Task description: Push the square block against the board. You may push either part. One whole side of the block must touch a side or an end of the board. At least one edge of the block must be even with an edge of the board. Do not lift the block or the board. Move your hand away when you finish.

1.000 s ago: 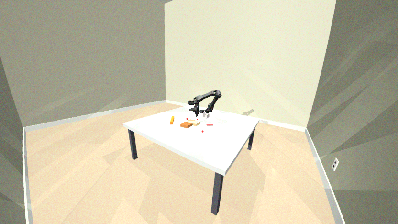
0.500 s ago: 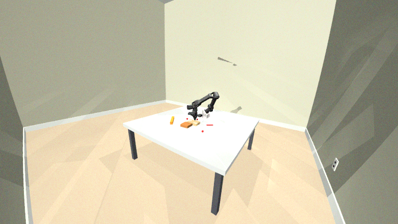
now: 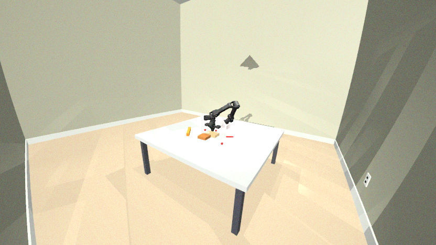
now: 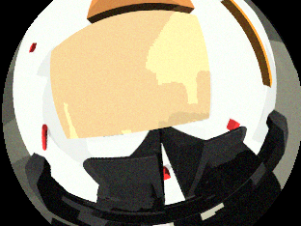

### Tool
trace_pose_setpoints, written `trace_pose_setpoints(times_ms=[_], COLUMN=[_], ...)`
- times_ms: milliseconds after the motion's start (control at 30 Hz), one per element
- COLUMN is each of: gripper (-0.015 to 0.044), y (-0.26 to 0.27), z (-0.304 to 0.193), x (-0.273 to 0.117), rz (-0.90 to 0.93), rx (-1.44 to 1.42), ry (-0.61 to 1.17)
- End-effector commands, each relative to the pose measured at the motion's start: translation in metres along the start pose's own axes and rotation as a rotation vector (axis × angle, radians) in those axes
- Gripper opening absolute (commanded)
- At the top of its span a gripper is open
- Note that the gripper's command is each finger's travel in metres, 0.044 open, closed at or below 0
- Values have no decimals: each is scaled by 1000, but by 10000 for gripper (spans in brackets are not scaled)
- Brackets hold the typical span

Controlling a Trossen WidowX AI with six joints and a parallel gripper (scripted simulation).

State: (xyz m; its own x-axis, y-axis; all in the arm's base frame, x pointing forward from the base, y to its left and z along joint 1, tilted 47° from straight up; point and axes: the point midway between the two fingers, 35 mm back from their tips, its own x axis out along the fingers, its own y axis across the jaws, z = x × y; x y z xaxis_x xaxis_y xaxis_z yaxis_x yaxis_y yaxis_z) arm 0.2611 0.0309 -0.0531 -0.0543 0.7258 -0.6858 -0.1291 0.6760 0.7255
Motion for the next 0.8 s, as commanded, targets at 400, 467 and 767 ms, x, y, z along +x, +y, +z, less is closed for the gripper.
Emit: trace_pose_setpoints(times_ms=[400,467,767], gripper=[0,0,0], y=[-1,-1,-2], z=[18,15,0], x=[1,1,1], rz=[5,5,5], rx=[6,6,7], ry=[1,1,1])
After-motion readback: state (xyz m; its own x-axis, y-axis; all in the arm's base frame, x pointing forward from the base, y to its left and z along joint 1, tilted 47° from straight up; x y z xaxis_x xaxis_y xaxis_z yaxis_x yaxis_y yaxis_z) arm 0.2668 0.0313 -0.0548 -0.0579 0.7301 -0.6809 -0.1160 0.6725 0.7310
